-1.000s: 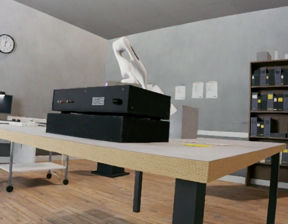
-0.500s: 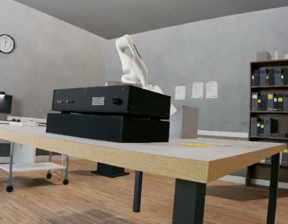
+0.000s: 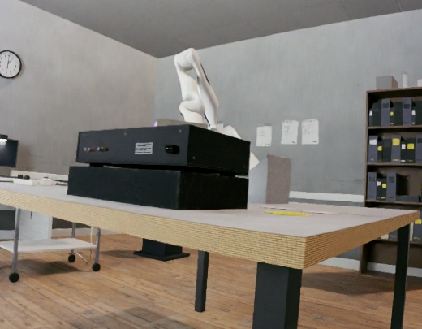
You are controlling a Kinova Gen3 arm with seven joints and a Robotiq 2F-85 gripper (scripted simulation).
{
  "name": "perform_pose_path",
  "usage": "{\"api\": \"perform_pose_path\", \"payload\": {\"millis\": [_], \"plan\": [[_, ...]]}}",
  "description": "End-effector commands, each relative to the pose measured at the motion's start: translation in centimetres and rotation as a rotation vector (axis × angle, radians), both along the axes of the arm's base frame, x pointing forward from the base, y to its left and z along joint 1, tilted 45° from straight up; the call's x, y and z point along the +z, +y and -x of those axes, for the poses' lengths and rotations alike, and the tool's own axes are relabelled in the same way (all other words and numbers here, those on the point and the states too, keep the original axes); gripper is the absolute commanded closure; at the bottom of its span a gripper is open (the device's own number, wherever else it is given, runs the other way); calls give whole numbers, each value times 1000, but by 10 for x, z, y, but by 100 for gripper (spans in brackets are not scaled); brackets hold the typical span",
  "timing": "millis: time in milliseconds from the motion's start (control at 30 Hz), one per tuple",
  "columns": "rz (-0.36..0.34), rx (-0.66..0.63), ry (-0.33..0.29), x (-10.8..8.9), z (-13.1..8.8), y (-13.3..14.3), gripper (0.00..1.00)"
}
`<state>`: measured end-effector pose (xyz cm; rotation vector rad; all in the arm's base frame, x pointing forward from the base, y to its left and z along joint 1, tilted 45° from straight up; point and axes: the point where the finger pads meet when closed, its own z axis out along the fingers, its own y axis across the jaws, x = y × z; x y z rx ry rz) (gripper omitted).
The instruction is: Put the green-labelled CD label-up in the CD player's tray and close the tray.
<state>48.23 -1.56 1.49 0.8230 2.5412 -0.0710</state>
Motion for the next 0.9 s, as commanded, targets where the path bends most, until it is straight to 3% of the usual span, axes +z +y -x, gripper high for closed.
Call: {"api": "perform_pose_path", "payload": {"millis": [0, 867], "plan": [[19, 6, 10, 1, -4, 8, 76], [129, -63, 92, 0, -6, 10, 76]]}}
